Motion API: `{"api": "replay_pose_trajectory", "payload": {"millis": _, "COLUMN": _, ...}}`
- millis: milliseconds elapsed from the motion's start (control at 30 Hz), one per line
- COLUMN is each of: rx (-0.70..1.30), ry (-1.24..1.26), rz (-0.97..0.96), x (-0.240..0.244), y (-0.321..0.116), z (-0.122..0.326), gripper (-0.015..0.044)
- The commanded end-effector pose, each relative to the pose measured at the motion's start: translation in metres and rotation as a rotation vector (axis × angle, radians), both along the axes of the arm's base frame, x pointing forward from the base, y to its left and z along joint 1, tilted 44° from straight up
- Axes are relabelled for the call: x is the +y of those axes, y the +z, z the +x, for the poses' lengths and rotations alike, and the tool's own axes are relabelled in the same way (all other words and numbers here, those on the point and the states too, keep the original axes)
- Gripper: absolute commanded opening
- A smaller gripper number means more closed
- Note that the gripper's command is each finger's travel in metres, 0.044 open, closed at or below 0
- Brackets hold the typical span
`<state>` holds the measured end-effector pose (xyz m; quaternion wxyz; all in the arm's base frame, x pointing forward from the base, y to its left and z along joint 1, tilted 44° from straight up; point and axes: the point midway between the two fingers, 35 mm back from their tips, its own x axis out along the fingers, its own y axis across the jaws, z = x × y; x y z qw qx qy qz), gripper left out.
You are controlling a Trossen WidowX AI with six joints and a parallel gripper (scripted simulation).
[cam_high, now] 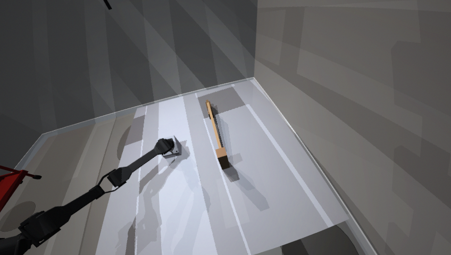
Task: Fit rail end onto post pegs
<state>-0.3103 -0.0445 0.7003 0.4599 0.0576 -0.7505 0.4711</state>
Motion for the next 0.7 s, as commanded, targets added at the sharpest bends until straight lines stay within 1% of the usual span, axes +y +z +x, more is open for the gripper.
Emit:
{"api": "replay_pose_trajectory", "payload": {"millis": 0, "rx": 0.068, "ry": -0.002, "rz": 0.004, "x": 0.009, "y": 0.012, "z": 0.025, "gripper": 0.044}}
{"api": "replay_pose_trajectory", "payload": {"millis": 67, "rx": 0.112, "ry": -0.01, "rz": 0.017, "x": 0.013, "y": 0.021, "z": 0.042, "gripper": 0.044}}
{"api": "replay_pose_trajectory", "payload": {"millis": 200, "rx": 0.252, "ry": -0.038, "rz": 0.075, "x": 0.023, "y": 0.041, "z": 0.09, "gripper": 0.044}}
{"api": "replay_pose_trajectory", "payload": {"millis": 433, "rx": 0.492, "ry": -0.148, "rz": 0.097, "x": 0.052, "y": 0.065, "z": 0.196, "gripper": 0.044}}
{"api": "replay_pose_trajectory", "payload": {"millis": 667, "rx": 0.745, "ry": -0.309, "rz": 0.085, "x": 0.085, "y": 0.063, "z": 0.315, "gripper": 0.044}}
